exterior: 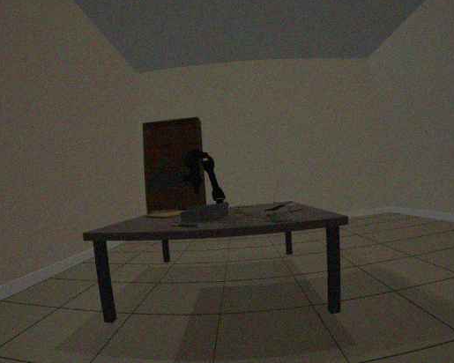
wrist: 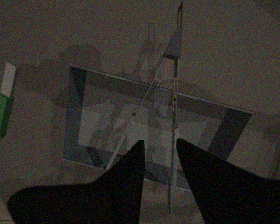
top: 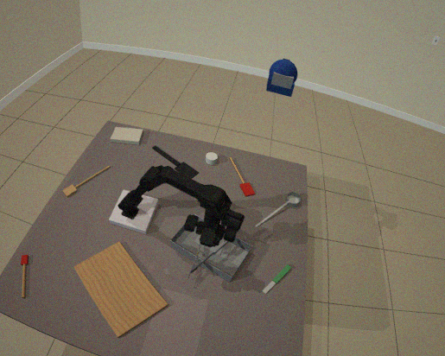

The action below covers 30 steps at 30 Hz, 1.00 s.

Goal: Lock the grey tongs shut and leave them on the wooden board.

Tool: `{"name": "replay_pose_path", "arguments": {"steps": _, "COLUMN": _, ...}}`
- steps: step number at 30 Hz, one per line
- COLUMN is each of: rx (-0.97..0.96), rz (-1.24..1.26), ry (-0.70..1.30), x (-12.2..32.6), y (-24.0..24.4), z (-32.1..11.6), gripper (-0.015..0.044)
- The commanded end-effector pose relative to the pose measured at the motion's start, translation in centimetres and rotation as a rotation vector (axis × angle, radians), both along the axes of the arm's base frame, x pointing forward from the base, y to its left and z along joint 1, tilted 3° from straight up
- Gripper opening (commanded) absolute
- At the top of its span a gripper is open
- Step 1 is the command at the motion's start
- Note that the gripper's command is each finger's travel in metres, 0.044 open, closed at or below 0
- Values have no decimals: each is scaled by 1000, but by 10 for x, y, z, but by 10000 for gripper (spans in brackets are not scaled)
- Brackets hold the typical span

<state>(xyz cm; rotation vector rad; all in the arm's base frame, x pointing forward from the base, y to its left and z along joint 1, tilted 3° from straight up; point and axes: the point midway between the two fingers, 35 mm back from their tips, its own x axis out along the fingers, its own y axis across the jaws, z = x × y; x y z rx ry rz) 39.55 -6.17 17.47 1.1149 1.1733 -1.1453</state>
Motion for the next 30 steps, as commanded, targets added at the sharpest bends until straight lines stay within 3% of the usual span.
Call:
{"name": "replay_pose_path", "arguments": {"steps": 1, "rx": 0, "rz": 0, "ry": 0, "x": 0, "y": 0, "z": 0, "gripper": 244}}
{"name": "replay_pose_path", "arguments": {"steps": 9, "rx": -2, "rz": 1, "ry": -12, "x": 0, "y": 0, "z": 6, "gripper": 440}}
{"name": "replay_pose_path", "arguments": {"steps": 18, "rx": 10, "rz": -265, "ry": -7, "x": -5, "y": -6, "z": -29, "gripper": 440}}
{"name": "replay_pose_path", "arguments": {"steps": 30, "rx": 11, "rz": -273, "ry": -7, "x": -4, "y": -7, "z": -30, "gripper": 440}}
